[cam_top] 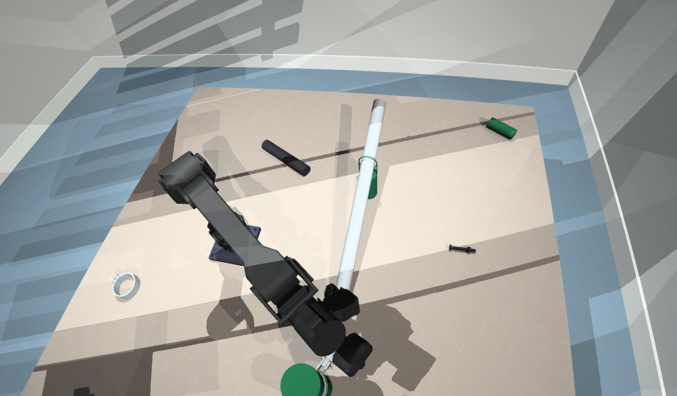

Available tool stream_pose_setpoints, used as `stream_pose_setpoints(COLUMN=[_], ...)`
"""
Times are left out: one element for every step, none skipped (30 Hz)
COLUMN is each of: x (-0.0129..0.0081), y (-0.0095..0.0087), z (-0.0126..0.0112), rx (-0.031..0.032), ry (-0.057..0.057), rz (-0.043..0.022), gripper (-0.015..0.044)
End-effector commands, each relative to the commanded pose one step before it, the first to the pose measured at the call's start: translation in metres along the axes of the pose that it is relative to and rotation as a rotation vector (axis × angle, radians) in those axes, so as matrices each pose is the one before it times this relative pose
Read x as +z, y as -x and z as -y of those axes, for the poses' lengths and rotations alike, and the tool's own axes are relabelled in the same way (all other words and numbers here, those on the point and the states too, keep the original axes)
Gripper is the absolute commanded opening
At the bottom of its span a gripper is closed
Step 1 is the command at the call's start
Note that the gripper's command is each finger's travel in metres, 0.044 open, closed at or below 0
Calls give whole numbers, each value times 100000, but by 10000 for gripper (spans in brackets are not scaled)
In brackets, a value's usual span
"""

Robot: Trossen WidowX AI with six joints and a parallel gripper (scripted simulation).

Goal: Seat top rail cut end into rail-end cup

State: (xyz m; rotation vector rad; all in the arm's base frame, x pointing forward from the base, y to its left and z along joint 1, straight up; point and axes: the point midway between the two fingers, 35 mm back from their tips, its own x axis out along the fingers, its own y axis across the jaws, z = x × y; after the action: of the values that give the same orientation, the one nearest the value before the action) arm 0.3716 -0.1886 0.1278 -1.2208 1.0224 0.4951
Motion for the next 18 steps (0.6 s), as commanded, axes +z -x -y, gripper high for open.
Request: stream_pose_setpoints(x=[-10,0,0,0,0,0,0,0,0,0,0,0,0,0,0,0,0,-2], y=[-506,0,0,0,0,0,0,0,0,0,0,0,0,0,0,0,0,15], z=[-280,0,0,0,0,0,0,0,0,0,0,0,0,0,0,0,0,-28], rx=[848,0,0,0,0,0,0,0,0,0,0,0,0,0,0,0,0,10], ry=[-439,0,0,0,0,0,0,0,0,0,0,0,0,0,0,0,0,307], rz=[-132,0,0,0,0,0,0,0,0,0,0,0,0,0,0,0,0,174], gripper=[440,414,387,361,335,309,282,256,230,204,177,151,125,118,112,105,98,72])
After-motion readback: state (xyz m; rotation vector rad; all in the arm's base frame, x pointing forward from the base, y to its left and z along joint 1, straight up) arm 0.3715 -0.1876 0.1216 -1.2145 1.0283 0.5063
